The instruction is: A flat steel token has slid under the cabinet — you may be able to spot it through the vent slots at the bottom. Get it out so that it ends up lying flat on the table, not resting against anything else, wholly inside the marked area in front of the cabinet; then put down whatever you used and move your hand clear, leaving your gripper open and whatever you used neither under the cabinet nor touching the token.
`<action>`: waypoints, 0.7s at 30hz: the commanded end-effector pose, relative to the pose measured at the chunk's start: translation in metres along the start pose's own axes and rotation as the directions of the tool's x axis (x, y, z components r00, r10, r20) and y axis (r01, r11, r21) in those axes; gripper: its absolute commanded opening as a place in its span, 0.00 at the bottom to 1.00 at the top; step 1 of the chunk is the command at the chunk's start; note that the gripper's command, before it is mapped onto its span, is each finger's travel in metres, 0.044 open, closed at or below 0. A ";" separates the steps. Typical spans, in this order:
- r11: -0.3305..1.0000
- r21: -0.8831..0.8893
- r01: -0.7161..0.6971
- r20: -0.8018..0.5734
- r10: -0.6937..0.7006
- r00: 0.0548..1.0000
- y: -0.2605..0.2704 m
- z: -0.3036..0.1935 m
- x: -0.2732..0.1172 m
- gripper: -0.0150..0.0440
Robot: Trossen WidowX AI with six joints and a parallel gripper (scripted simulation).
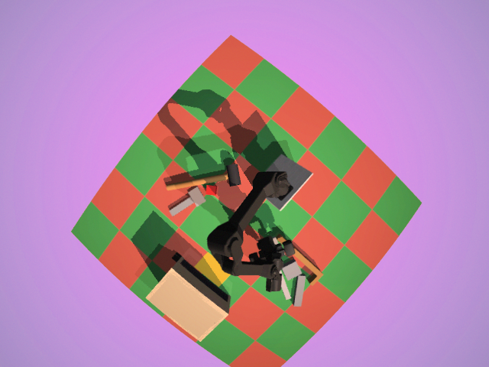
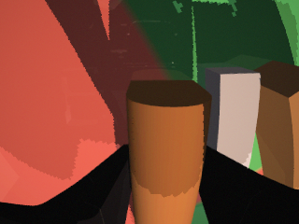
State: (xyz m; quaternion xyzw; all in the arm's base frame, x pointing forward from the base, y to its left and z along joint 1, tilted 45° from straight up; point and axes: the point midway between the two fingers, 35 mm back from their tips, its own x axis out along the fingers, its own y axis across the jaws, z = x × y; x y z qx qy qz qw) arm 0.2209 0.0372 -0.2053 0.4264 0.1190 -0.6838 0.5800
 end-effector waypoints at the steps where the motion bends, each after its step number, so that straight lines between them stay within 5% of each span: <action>1: 0.999 -0.037 -0.003 -0.009 0.003 1.000 0.001 -0.004 -0.002 0.25; 21: 0.986 -0.165 -0.005 -0.009 0.003 1.000 0.001 -0.004 -0.002 0.25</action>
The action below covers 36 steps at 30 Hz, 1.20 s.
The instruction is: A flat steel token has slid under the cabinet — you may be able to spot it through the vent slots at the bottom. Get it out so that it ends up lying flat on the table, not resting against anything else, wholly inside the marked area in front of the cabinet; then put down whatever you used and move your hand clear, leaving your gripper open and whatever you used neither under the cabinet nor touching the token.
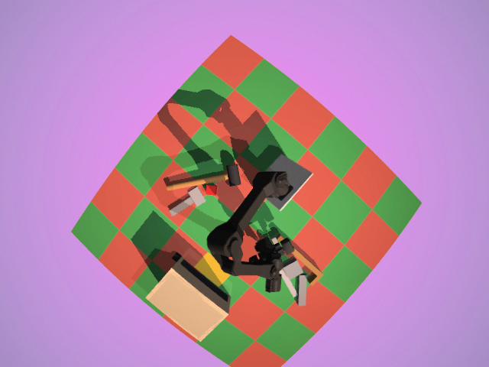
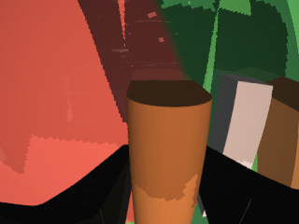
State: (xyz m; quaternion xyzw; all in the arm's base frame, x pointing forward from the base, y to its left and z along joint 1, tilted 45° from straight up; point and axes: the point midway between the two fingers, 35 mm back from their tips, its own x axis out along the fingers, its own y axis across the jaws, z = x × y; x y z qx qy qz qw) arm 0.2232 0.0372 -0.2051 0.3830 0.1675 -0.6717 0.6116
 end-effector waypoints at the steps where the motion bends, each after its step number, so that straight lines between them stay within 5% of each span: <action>1: 1.000 -0.014 0.001 -0.009 -0.001 1.000 0.000 -0.003 -0.002 0.25; 36: 0.970 0.244 -0.001 -0.003 0.002 1.000 -0.001 -0.006 -0.002 0.25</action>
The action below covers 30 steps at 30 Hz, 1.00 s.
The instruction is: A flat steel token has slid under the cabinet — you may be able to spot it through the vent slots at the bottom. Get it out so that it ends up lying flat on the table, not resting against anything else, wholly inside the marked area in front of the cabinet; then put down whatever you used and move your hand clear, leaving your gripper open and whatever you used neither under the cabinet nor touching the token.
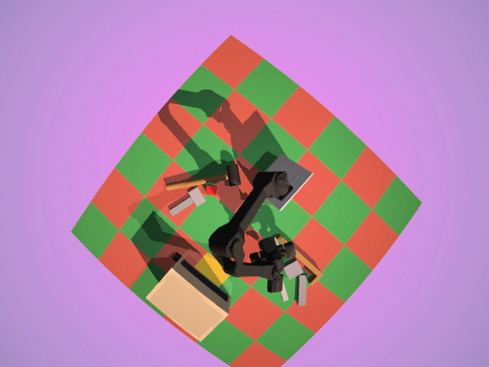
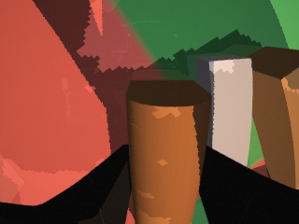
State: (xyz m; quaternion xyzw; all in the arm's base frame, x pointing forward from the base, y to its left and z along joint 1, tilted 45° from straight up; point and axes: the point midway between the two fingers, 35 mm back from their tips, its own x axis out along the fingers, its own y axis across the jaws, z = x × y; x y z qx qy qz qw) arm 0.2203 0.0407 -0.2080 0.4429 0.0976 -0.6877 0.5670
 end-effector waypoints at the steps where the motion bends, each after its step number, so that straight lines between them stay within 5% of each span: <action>1: 0.999 0.047 -0.007 -0.006 0.007 1.000 0.002 -0.004 -0.001 0.25; 20: 0.979 0.202 0.003 -0.013 -0.001 1.000 0.002 -0.004 -0.001 0.25; 30: 0.990 0.143 0.002 -0.013 0.000 1.000 0.002 -0.004 -0.001 0.25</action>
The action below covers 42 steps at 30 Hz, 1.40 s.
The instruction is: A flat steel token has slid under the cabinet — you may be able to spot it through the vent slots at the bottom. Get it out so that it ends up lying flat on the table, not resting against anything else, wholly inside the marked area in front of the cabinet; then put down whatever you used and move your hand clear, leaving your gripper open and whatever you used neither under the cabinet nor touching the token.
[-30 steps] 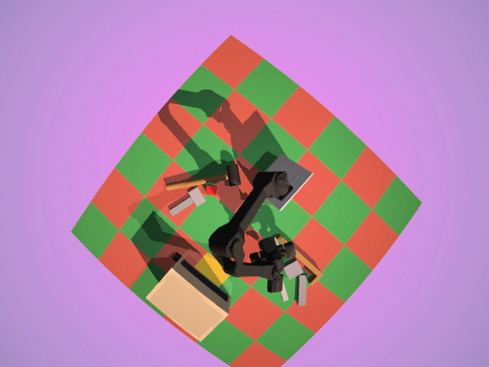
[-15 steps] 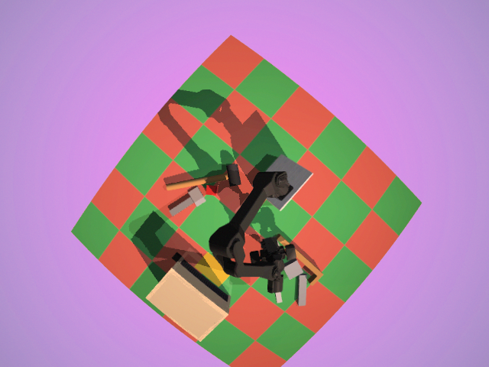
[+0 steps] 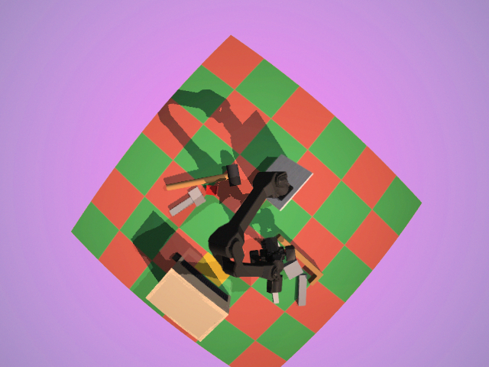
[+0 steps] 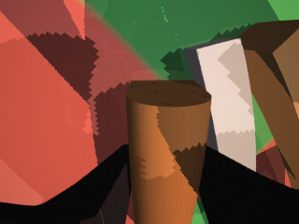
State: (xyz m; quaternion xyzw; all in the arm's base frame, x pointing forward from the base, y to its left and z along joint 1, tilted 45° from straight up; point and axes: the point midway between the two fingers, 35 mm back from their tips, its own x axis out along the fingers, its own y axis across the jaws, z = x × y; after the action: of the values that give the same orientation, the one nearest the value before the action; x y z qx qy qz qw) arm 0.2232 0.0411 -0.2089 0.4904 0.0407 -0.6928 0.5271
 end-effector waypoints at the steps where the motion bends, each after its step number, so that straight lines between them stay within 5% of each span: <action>1: 0.999 -0.034 0.001 -0.008 -0.001 1.000 0.000 -0.002 -0.002 0.25; 42: 0.935 -0.354 -0.002 -0.008 -0.001 1.000 0.000 -0.002 -0.002 0.25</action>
State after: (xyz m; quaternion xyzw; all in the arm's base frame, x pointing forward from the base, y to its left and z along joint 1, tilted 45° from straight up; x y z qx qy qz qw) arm 0.2231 0.0411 -0.2089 0.3967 0.1547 -0.6768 0.6005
